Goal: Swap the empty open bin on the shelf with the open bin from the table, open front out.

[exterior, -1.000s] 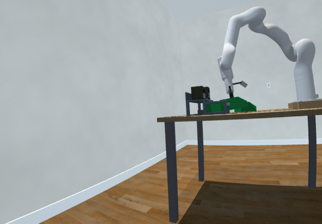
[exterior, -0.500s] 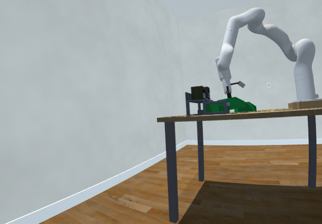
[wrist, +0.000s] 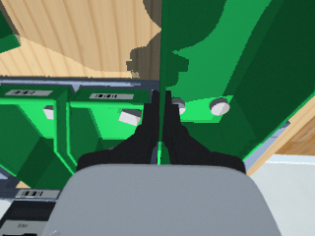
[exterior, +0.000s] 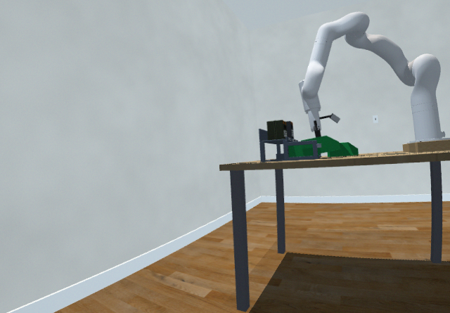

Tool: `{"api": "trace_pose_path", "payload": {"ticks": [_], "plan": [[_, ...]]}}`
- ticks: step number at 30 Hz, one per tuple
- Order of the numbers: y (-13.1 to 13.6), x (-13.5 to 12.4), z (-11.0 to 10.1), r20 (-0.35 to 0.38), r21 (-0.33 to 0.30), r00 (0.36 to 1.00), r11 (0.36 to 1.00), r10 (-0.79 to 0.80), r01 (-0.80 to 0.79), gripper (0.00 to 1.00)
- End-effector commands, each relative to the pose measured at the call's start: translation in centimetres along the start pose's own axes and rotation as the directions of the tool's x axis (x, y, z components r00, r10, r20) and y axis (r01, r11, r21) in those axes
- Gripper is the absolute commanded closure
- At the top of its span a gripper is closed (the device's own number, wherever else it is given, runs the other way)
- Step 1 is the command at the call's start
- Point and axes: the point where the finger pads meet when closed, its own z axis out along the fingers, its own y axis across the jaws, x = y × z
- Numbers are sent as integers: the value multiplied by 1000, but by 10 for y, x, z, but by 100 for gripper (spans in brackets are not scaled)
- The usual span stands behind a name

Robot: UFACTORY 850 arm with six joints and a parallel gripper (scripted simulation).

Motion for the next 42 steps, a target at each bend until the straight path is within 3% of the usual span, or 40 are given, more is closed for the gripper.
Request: {"api": "trace_pose_path", "payload": {"ticks": [1,42], "plan": [[0,-5,-1,2,0,1000,1000,0,0,100],[0,-15,-2,2,0,1000,1000,0,0,100]]}}
